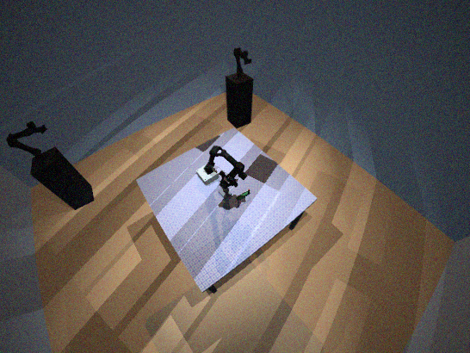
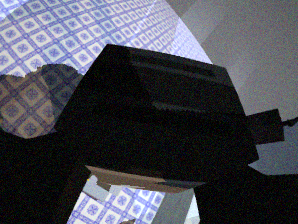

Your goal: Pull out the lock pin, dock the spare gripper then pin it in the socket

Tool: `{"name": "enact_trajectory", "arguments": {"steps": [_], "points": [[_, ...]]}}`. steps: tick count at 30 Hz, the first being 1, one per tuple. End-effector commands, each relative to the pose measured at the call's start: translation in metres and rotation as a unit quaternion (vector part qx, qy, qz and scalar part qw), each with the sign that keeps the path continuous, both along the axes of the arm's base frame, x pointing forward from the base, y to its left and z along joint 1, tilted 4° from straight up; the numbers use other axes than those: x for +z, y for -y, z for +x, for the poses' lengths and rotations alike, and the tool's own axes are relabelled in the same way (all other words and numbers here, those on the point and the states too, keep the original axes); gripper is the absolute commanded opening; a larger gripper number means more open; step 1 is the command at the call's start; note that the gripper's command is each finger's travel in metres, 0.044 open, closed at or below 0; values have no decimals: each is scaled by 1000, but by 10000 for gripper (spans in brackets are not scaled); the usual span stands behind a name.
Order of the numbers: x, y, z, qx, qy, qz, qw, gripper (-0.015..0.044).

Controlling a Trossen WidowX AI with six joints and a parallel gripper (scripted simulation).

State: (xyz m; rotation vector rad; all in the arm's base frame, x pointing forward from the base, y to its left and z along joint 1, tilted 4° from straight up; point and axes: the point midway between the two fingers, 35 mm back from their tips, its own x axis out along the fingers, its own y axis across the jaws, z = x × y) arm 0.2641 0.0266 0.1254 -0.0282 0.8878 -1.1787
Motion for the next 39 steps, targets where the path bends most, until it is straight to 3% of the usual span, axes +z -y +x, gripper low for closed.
{"name": "enact_trajectory", "arguments": {"steps": [1, 20, 39], "points": [[3, -1, -4, -11, 34, -7, 999, 0], [8, -7, -23, -77, 211, -9, 974, 0], [12, -11, -40, -128, 386, 14, 913, 0]]}}
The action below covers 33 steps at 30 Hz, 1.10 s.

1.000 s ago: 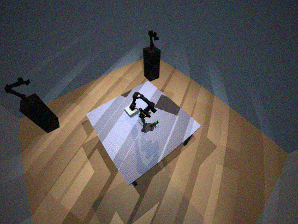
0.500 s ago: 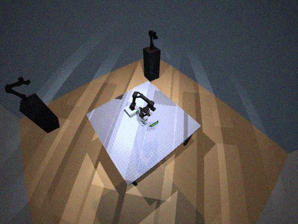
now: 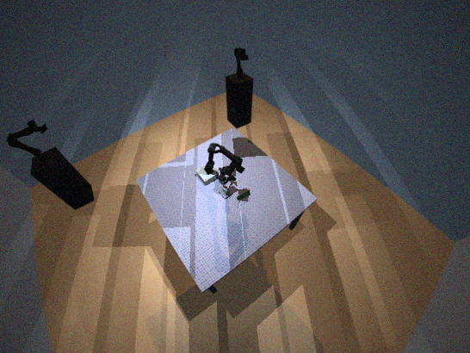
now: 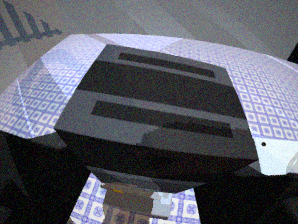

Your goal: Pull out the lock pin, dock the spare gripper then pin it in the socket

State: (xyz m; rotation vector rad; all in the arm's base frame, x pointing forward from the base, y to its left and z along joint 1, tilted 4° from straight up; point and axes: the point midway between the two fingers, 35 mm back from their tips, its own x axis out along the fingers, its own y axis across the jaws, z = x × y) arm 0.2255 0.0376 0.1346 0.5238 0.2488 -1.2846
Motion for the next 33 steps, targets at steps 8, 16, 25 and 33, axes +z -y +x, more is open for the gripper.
{"name": "enact_trajectory", "arguments": {"steps": [8, 16, 25, 33], "points": [[4, -1, -7, -15, 92, 12, 996, 0], [-4, 1, 0, -28, 106, 22, 994, 0], [-14, 0, 3, -30, 110, 25, 993, 0], [-24, 0, 9, -30, 111, 25, 993, 0]]}}
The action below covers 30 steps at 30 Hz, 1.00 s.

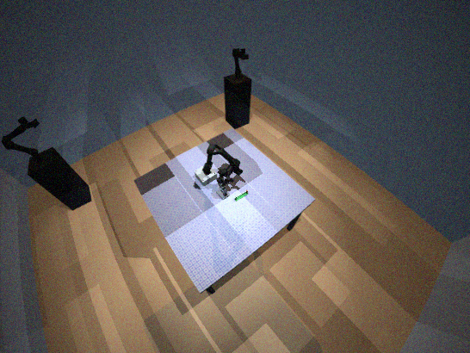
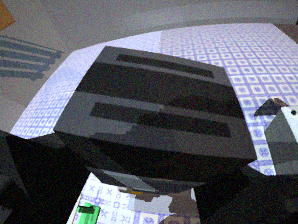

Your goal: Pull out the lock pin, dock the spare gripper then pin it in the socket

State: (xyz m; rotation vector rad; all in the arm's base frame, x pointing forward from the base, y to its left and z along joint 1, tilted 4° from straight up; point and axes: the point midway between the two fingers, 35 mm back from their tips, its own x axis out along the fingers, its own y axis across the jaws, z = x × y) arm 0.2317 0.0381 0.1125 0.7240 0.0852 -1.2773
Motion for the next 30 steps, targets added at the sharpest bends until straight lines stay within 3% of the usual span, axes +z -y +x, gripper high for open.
{"name": "enact_trajectory", "arguments": {"steps": [1, 30], "points": [[-3, 1, 3, 3, 1, -5, 1000, 0], [-35, -1, 17, 2, -2, -4, 1000, 0]]}}
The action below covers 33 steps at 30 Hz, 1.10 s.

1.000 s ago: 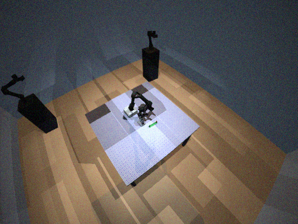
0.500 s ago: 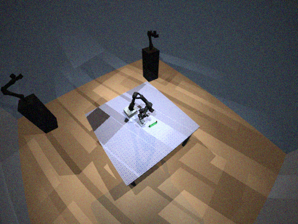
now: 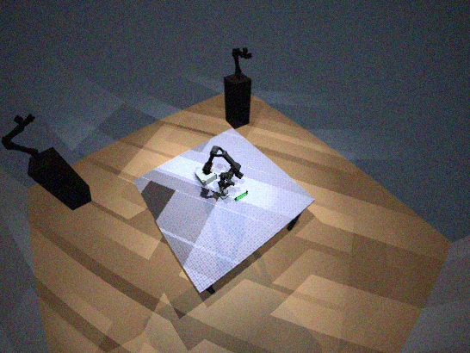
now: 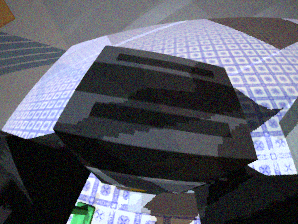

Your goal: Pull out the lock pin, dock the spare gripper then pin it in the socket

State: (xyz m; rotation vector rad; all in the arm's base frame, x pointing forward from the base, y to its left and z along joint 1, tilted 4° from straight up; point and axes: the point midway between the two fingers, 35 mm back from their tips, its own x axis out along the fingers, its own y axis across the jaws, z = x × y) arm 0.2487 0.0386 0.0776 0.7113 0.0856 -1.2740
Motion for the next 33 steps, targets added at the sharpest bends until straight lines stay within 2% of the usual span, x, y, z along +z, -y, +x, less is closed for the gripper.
{"name": "enact_trajectory", "arguments": {"steps": [1, 8, 25, 33], "points": [[0, 0, 0, 0, 1, 1, 1000, 0], [0, 0, 0, 0, 1, 1, 1000, 0], [0, 0, 0, 0, 1, 1, 1000, 440], [13, 1, -6, 1, -1, -1, 1000, 440]]}}
